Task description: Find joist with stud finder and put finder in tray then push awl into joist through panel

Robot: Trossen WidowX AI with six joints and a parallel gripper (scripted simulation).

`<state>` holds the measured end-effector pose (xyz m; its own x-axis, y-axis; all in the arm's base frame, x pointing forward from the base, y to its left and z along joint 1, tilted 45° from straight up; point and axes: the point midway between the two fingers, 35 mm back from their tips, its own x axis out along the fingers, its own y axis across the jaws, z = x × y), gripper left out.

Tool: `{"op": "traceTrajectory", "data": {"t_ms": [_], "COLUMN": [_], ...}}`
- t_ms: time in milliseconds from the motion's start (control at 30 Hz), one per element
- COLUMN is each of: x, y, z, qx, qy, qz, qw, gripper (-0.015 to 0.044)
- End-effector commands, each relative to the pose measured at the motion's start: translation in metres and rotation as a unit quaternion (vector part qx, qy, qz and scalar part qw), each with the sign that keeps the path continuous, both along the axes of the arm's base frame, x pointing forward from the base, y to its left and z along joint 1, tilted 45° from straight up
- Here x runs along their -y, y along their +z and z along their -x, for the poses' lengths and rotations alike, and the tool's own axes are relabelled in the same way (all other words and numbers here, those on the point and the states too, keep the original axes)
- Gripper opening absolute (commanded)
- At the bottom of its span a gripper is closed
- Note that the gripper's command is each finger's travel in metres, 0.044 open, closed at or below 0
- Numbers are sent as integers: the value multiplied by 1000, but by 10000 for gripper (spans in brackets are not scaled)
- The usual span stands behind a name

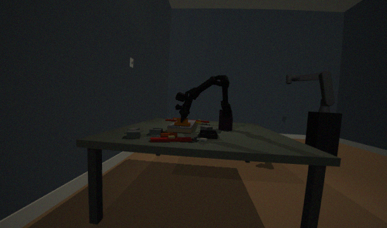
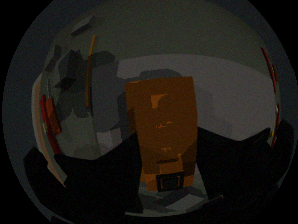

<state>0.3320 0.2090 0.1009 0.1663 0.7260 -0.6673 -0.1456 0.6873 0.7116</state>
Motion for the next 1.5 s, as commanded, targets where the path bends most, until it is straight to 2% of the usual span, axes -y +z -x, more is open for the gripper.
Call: {"op": "traceTrajectory", "data": {"t_ms": [0,1467], "x": [13,121], "y": [-14,-125], "z": [-3,-24], "qx": [-3,-2], "qy": [-3,-3], "qz": [2,5], "qw": [1000,1000], "gripper": [0,0]}}
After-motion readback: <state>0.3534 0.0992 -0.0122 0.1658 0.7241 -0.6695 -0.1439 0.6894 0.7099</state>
